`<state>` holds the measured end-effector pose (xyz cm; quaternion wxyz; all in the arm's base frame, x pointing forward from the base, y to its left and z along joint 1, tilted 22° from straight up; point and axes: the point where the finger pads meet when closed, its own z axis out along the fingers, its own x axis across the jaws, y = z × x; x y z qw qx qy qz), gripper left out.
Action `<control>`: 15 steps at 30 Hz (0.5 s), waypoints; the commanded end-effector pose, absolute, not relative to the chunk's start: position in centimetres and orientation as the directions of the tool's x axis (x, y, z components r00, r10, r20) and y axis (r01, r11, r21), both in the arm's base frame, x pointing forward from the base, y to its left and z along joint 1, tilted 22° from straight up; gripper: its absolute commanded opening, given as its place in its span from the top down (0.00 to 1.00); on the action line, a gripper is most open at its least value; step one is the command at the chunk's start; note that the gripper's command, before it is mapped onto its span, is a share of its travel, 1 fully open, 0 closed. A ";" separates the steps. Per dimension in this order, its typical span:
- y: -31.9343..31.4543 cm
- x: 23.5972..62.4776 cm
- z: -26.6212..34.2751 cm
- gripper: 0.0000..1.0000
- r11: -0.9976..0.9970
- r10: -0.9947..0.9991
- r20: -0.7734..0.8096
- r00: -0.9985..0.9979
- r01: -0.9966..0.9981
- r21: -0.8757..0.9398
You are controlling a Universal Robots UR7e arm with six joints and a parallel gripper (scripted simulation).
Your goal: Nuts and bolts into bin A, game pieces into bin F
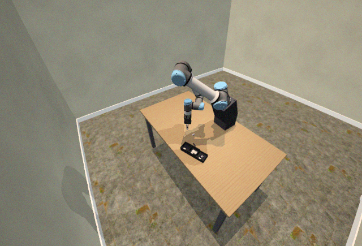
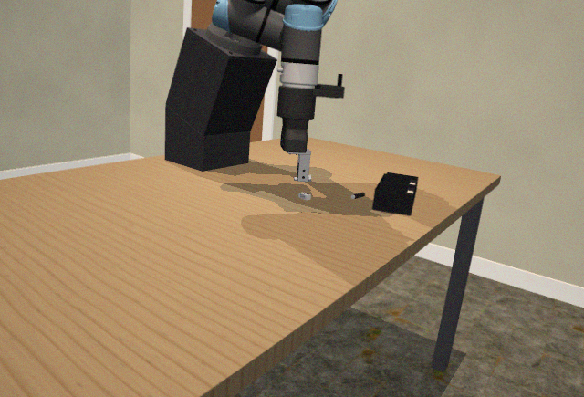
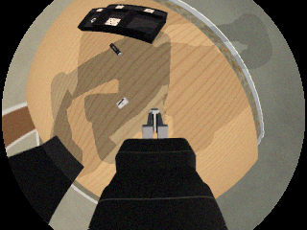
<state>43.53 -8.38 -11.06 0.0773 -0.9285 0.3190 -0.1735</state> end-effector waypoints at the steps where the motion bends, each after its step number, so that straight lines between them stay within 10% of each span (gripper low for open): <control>1: -8.3 43.4 -11.1 1.00 -0.784 -0.620 0.269 0.738 -0.566 -0.255; 15: -8.3 43.0 -10.3 1.00 -0.783 -0.621 0.267 0.737 -0.567 -0.255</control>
